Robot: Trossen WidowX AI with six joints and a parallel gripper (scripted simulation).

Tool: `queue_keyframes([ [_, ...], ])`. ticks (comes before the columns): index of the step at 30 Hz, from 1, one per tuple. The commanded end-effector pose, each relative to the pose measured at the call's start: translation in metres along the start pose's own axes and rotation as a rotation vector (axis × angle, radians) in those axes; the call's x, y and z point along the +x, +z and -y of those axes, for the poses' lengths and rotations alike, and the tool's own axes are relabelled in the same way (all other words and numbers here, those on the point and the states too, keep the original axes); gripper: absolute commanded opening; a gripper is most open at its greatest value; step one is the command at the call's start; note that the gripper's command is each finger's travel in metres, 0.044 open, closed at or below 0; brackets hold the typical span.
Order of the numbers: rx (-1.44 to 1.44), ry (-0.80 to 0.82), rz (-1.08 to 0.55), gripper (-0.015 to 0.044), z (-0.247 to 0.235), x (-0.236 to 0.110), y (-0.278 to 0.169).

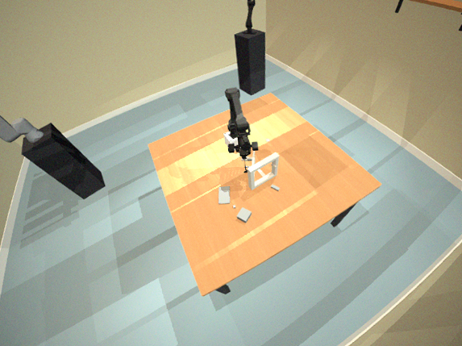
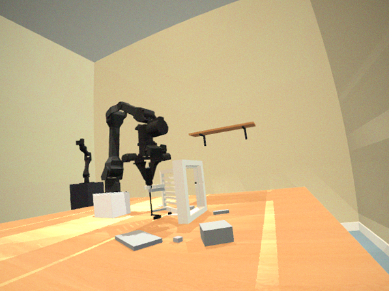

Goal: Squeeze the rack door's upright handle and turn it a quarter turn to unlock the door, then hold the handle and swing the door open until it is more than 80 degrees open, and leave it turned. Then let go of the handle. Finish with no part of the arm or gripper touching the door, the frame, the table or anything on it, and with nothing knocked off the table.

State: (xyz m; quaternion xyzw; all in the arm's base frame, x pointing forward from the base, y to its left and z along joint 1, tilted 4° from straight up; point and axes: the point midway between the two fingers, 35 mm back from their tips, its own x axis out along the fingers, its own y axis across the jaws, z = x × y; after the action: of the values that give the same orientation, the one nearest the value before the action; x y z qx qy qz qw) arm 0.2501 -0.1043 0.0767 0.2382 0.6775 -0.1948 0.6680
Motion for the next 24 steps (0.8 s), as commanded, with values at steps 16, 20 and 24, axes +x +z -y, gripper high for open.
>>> queue_keyframes([
  [16, -0.294, -0.001, 0.003, 0.0014, 0.033, 0.000, 0.014],
  [20, -0.355, -0.002, 0.004, 0.0014, 0.040, 0.000, 0.018],
  [24, -0.414, -0.003, 0.004, 0.0014, 0.047, 0.000, 0.023],
])
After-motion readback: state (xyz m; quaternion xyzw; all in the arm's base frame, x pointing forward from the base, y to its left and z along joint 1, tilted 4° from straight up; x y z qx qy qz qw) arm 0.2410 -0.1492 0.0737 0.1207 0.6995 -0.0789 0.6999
